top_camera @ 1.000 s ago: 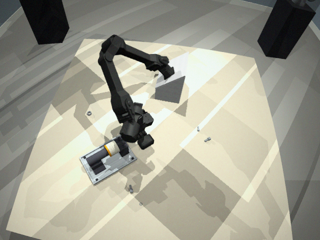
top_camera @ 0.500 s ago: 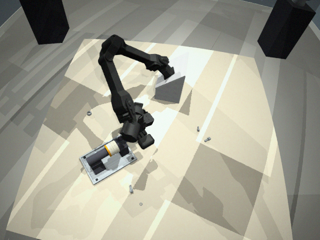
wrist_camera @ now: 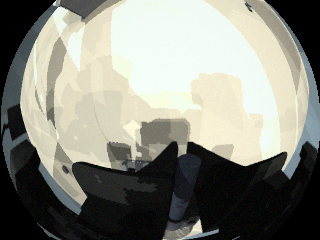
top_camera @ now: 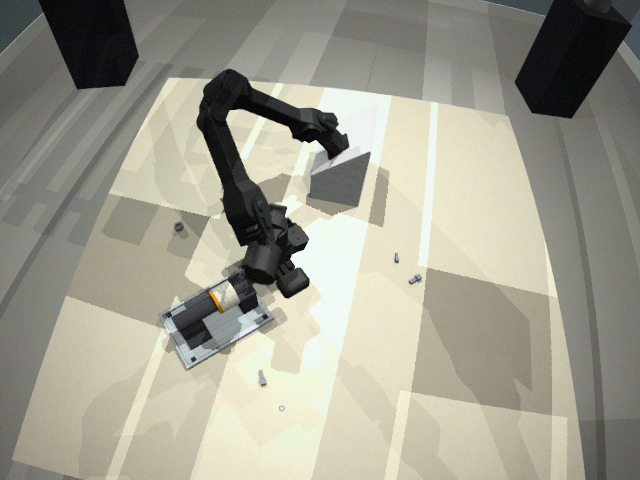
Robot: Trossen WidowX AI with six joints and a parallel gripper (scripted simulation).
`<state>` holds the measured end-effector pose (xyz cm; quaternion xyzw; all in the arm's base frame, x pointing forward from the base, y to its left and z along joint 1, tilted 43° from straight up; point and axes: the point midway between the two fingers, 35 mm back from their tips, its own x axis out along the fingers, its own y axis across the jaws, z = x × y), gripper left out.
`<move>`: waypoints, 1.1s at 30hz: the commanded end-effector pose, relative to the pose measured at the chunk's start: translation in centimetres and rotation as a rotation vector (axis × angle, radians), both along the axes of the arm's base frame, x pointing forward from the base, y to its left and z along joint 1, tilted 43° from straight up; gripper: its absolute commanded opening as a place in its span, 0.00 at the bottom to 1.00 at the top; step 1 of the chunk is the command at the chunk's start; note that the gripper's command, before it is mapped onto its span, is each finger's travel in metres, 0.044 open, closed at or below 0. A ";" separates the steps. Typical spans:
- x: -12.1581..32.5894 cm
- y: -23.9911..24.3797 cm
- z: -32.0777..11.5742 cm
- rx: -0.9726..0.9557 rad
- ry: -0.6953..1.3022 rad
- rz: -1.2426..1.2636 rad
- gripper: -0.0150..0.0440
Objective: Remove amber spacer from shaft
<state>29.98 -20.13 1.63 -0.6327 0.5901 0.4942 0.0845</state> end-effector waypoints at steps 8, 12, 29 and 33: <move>-0.2 0.2 -0.2 0.003 0.002 -0.001 0.25; -0.2 0.2 -0.2 0.003 0.002 -0.001 0.25; -0.3 0.4 -0.3 0.003 0.002 -0.001 0.25; -0.3 0.4 -0.3 0.003 0.002 -0.001 0.25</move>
